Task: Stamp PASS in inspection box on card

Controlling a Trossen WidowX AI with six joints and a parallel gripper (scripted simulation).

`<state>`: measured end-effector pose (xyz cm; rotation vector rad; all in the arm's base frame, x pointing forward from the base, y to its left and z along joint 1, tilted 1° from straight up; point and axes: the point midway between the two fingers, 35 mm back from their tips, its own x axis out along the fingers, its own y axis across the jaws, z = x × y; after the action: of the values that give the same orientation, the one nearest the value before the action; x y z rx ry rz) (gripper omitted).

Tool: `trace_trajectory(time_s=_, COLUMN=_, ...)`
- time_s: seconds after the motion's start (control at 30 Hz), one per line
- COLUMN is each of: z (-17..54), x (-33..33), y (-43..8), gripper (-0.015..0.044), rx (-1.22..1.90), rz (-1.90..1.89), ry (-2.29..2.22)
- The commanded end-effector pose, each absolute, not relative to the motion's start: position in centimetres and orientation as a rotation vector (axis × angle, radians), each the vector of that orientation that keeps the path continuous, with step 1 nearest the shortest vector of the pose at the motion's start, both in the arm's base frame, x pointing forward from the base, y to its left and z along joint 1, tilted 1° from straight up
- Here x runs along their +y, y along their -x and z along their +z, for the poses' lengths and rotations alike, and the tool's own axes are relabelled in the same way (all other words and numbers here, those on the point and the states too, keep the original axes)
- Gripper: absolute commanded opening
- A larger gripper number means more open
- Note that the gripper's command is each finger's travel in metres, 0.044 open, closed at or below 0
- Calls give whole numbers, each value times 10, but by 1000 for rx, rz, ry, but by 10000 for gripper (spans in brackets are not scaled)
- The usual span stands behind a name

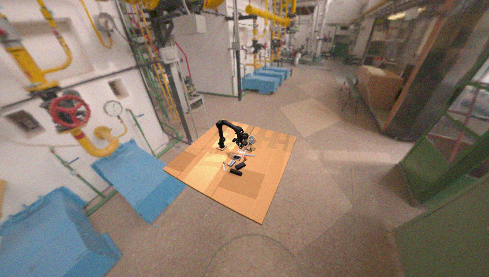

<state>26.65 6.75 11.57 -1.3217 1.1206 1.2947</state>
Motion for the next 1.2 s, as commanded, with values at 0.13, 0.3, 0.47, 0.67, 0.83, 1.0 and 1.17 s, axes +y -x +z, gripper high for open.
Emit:
trace_trajectory(time_s=0.13, z=117, x=29, y=-261, gripper=0, rx=1124, rz=1294, ry=1319)
trace_trajectory(time_s=0.3, z=117, x=6, y=-255, gripper=0, rx=1126, rz=1293, ry=1320)
trace_trajectory(time_s=0.47, z=117, x=-16, y=-247, gripper=0, rx=1128, rz=1292, ry=1320)
trace_trajectory(time_s=0.67, z=117, x=-40, y=-236, gripper=0, rx=1131, rz=1292, ry=1321)
trace_trajectory(time_s=0.83, z=116, x=-58, y=-225, gripper=0, rx=1133, rz=1292, ry=1321)
trace_trajectory(time_s=1.0, z=115, x=-75, y=-212, gripper=0, rx=1135, rz=1292, ry=1322)
trace_trajectory(time_s=1.17, z=115, x=-80, y=-208, gripper=0, rx=1135, rz=1292, ry=1322)
